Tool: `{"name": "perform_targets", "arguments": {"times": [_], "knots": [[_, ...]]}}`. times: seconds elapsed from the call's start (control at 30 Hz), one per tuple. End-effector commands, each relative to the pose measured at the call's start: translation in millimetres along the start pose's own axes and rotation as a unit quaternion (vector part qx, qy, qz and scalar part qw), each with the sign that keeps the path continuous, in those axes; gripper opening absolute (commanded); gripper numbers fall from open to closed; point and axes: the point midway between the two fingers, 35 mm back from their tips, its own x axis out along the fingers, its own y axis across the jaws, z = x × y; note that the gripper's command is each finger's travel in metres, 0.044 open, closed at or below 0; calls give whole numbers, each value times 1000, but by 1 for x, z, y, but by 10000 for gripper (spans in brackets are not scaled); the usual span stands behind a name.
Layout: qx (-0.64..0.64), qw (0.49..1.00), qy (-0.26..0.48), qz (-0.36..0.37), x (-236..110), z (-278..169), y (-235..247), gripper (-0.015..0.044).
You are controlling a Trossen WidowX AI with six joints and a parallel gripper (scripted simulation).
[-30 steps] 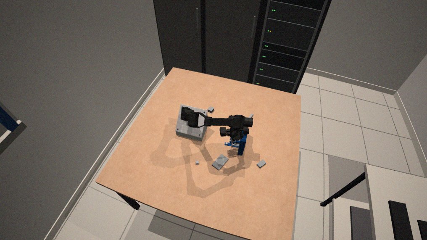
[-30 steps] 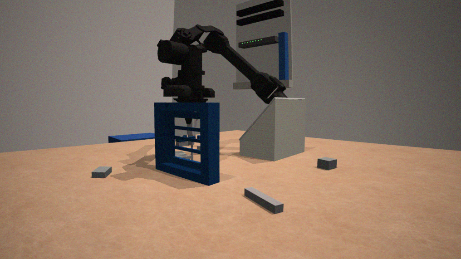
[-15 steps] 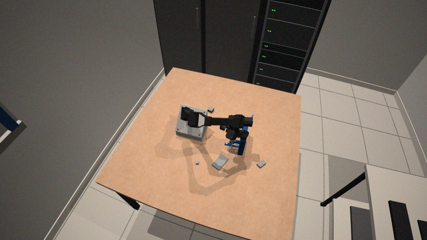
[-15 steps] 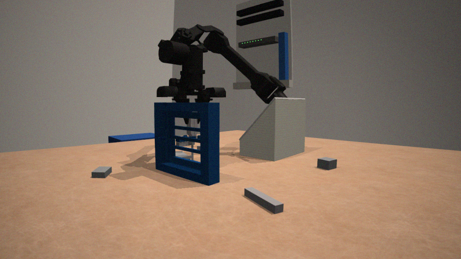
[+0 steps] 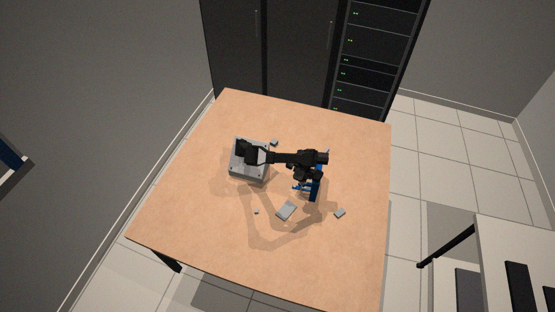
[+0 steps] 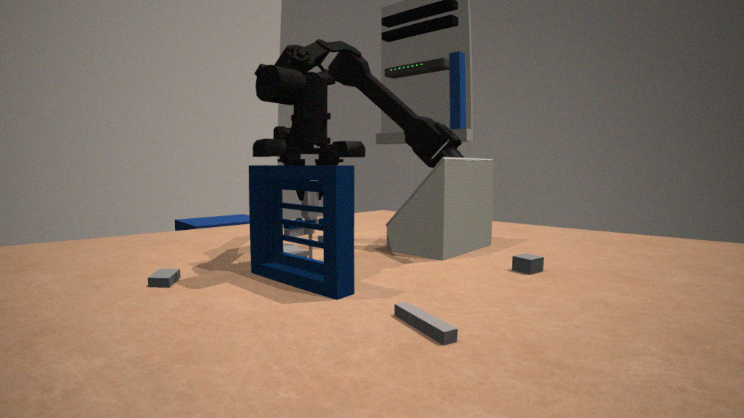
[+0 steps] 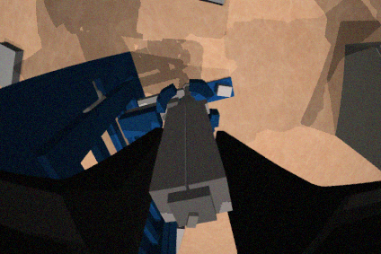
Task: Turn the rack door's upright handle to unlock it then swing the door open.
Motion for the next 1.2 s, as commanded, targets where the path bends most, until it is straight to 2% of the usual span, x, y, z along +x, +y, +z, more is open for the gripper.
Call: {"name": "perform_targets", "arguments": {"times": [0.0,0.23,0.27,0.5,0.7,0.93,1.17], "knots": [[13,1000,2,0,1,0,1,103],[13,1000,2,0,1,0,1,286],[13,1000,2,0,1,0,1,296],[-123,992,2,0,1,0,1,296],[-268,963,2,0,1,0,1,296],[-431,903,1,1,1,0,1,296],[-580,815,1,1,1,0,1,296]]}}
